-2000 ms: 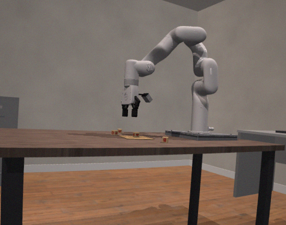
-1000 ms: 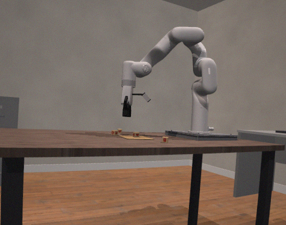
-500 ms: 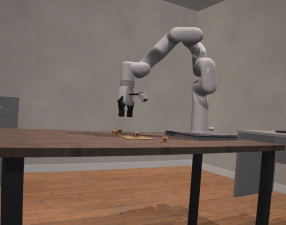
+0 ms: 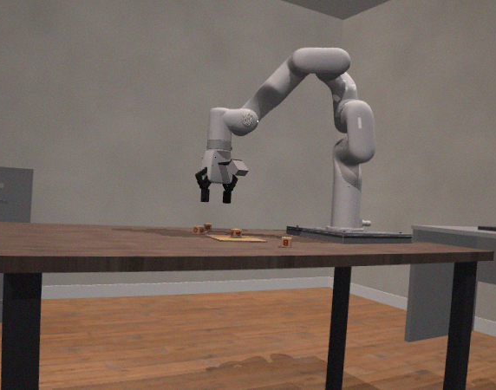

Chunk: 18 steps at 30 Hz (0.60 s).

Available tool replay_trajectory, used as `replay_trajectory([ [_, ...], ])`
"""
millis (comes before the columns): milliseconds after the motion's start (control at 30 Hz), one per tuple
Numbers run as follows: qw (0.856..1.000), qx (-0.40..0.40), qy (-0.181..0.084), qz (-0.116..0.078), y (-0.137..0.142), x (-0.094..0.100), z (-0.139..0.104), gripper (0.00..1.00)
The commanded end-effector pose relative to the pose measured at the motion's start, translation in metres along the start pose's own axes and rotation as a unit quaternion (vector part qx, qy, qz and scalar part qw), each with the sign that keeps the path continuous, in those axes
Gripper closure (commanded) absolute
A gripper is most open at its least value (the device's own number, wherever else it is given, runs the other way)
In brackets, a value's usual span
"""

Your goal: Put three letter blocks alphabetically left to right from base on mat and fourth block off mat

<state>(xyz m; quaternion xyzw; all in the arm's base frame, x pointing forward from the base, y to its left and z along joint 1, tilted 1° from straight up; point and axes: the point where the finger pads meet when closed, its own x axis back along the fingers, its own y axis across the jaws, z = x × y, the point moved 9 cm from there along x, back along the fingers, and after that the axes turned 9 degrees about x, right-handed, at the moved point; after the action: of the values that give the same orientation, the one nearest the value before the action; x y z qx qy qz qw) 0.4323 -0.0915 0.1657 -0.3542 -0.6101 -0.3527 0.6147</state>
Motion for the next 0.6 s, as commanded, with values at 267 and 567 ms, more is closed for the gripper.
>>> replay_trajectory([
  [267,0.988,-0.157,-0.001,-0.002,-0.008,0.001,-0.013,0.0],
  [567,0.966,-0.26,-0.001,-0.002,-0.014,0.001,-0.022,0.0],
])
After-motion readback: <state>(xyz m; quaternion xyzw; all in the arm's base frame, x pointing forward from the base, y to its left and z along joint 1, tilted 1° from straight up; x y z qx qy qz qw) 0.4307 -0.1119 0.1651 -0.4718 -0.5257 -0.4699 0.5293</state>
